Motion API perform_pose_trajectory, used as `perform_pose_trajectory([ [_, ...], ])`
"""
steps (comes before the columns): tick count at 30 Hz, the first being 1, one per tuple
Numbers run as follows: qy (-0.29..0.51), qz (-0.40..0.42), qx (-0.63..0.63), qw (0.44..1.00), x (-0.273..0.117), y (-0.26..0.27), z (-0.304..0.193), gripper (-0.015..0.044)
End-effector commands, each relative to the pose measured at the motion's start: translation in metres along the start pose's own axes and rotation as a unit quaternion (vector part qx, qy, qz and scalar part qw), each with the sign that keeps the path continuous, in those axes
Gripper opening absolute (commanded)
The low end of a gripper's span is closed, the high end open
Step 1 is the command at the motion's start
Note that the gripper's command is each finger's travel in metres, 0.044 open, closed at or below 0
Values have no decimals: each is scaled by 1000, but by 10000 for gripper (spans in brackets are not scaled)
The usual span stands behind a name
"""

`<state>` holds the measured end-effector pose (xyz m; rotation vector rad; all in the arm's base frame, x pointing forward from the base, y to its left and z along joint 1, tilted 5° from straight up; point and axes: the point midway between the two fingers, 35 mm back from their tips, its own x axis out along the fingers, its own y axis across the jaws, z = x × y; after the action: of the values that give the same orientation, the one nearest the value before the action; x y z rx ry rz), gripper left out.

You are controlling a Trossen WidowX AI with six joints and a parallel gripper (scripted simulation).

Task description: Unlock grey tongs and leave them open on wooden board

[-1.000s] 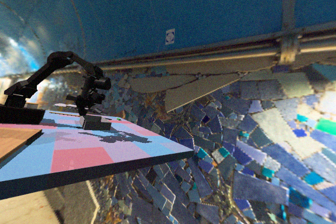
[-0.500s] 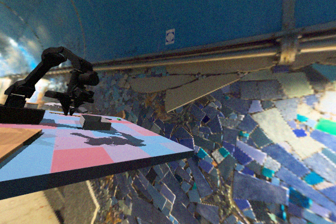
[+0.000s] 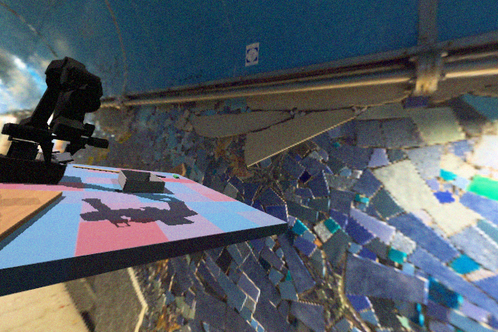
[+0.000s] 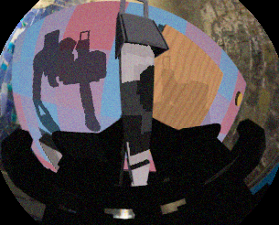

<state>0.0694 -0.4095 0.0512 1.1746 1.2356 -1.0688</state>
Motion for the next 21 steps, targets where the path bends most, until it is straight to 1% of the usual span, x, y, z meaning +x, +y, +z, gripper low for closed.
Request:
perform_pose_trajectory([
  [1,-1,-4,41,999,0,-26,0,-150],
  [14,1,-8,184,983,0,-117,-16,-150],
  [21,-1,-8,191,981,0,-122,-17,-150],
])
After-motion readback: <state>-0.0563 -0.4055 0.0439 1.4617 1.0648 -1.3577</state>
